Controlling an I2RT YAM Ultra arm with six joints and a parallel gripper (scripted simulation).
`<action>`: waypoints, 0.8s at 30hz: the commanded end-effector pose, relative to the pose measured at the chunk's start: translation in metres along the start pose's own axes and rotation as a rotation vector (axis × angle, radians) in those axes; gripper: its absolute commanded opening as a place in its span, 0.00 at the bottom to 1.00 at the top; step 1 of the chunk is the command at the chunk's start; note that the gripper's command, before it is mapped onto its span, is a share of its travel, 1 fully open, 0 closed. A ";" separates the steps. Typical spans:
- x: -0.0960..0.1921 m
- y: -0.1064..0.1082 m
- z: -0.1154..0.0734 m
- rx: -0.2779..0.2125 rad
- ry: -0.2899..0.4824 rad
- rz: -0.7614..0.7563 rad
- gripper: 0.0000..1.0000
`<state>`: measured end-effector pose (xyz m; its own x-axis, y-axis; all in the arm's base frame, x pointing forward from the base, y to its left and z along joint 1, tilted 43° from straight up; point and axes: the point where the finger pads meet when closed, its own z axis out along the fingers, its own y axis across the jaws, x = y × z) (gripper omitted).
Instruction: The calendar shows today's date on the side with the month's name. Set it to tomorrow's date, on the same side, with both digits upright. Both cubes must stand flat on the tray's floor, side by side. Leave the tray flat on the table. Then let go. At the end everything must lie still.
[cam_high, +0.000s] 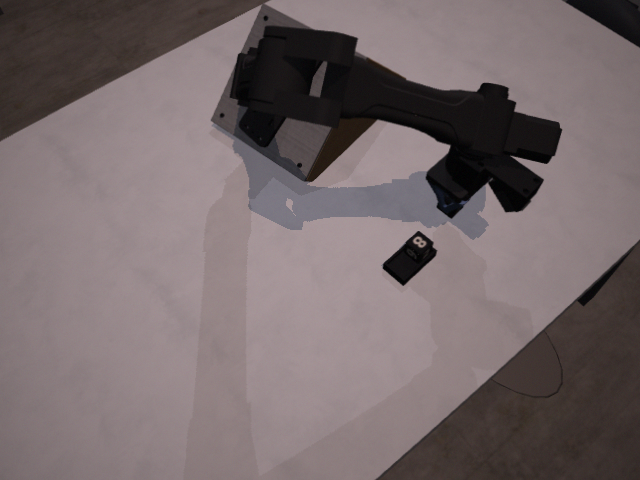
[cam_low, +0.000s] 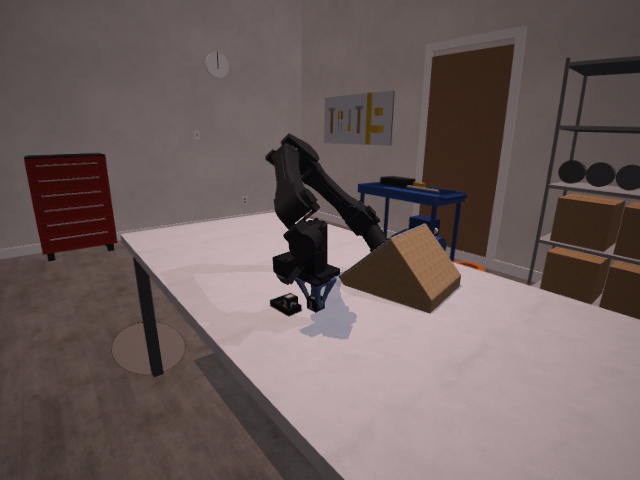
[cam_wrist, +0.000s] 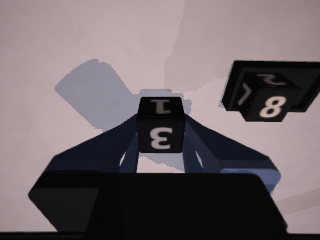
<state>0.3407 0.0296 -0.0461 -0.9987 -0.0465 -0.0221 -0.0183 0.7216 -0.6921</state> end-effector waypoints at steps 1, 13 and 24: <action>-0.013 0.007 0.003 -0.017 -0.061 0.001 0.27; -0.014 0.008 0.027 -0.016 -0.061 0.001 0.27; -0.014 0.008 0.027 -0.016 -0.061 0.001 0.27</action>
<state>0.3543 0.0113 -0.0730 -0.9958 -0.0705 -0.0587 -0.0117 0.7322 -0.6810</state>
